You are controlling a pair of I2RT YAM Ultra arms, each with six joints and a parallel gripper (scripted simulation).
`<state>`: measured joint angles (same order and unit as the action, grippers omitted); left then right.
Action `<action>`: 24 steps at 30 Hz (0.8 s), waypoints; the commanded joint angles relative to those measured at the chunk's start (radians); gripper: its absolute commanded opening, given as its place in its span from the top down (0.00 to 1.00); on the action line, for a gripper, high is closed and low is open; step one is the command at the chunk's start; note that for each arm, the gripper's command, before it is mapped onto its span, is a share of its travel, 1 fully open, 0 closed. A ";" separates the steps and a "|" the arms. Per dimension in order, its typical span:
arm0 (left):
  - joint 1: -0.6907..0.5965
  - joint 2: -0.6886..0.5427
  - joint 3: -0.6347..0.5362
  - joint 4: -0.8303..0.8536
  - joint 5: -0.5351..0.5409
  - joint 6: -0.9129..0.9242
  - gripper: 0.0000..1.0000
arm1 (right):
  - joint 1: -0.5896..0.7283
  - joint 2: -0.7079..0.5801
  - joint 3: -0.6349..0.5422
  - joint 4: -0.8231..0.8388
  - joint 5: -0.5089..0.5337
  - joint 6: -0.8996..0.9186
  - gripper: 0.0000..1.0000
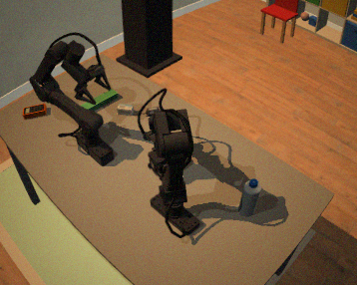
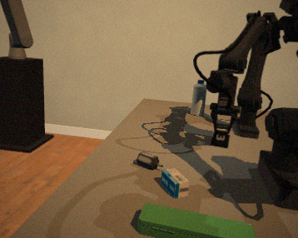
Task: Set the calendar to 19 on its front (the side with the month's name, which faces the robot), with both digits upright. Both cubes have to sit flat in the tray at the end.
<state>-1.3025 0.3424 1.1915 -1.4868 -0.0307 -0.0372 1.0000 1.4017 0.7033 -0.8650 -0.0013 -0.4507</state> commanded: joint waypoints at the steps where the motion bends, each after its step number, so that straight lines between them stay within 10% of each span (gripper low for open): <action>1: 0.008 -0.007 0.010 -0.004 0.010 0.006 0.00 | 0.011 0.038 -0.039 0.042 -0.011 0.013 0.60; 14: 0.008 -0.007 0.010 -0.004 0.010 0.006 0.00 | -0.008 0.022 0.033 -0.030 -0.011 -0.006 0.60; 17: 0.008 -0.007 0.010 -0.004 0.010 0.006 0.00 | -0.003 0.022 0.023 -0.017 -0.003 -0.002 0.31; 24: 0.008 -0.007 0.010 -0.004 0.010 0.006 0.00 | 0.015 -0.012 0.048 -0.039 -0.011 0.016 0.31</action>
<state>-1.3025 0.3424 1.1915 -1.4868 -0.0307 -0.0372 1.0023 1.4120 0.7097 -0.8898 -0.0021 -0.4480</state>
